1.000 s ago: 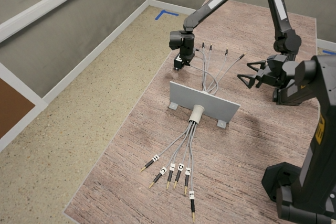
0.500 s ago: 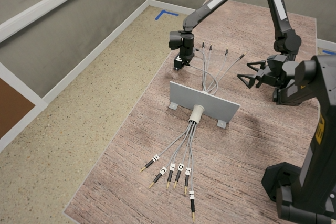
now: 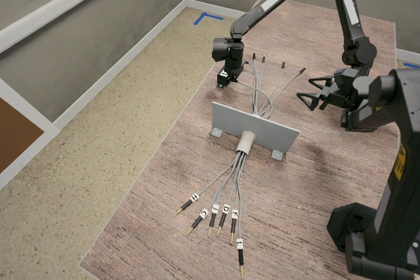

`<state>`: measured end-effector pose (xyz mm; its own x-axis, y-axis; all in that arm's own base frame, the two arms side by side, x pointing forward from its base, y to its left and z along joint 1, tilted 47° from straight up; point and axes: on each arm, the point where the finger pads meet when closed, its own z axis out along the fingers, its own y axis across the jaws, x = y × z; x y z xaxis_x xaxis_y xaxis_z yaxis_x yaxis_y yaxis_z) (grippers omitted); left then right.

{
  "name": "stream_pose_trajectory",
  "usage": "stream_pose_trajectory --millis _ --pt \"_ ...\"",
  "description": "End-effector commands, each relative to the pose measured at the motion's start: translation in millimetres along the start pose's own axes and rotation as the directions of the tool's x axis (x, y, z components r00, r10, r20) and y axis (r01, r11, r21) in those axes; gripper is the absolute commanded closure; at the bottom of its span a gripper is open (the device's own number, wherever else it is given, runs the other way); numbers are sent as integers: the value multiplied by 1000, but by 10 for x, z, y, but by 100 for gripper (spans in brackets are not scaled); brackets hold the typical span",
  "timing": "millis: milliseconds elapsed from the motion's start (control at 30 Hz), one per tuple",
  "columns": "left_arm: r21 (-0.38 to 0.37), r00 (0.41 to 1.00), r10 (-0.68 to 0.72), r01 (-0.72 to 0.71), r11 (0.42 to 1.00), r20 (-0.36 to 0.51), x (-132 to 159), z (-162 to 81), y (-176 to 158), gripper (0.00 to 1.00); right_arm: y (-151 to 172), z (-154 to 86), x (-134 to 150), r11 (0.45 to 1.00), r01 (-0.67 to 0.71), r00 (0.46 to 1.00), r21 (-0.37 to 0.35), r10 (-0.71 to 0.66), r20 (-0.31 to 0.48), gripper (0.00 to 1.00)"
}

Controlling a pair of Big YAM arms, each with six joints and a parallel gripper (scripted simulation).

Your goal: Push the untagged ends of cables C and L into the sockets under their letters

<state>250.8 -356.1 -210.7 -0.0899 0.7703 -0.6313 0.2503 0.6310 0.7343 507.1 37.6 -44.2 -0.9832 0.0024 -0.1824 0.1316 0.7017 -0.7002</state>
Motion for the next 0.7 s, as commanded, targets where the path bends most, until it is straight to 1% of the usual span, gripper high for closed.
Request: stream_pose_trajectory --millis 0,33,133,167,200,233,300,567,667 --pt "-4 999 -30 30 1000 13 -100 31 -48 0 -30 -73 -29 999 -44 999 -8 44 25 95" --pt "-4 999 -30 30 1000 13 -100 31 -48 0 18 -44 -61 999 -43 999 -7 43 23 95" --pt "-4 999 -30 30 1000 13 -100 31 -48 0 19 -44 -61 999 -43 999 -7 43 23 95" --pt "-4 999 -30 30 1000 13 -100 31 -48 0 8 -69 -103 1000 -22 999 -8 23 22 95" --pt "-4 999 -30 30 1000 13 -100 31 -48 0 8 -17 -98 1000 0 1000 -5 0 11 95" --pt "-4 999 -30 30 1000 13 -100 31 -48 0 -3 -14 -121 1000 -3 1000 -7 3 17 95" --pt "-4 999 -30 30 1000 13 -100 31 -48 0 -18 59 -113 1000 5 1000 2 -5 1 95" --pt "-4 999 -30 30 1000 13 -100 31 -48 0 -32 64 -225 1000 19 1000 4 -18 -8 95" --pt "-4 999 -30 30 1000 13 -100 31 -48 0 -24 63 -253 1000 0 1000 1 0 -3 95"
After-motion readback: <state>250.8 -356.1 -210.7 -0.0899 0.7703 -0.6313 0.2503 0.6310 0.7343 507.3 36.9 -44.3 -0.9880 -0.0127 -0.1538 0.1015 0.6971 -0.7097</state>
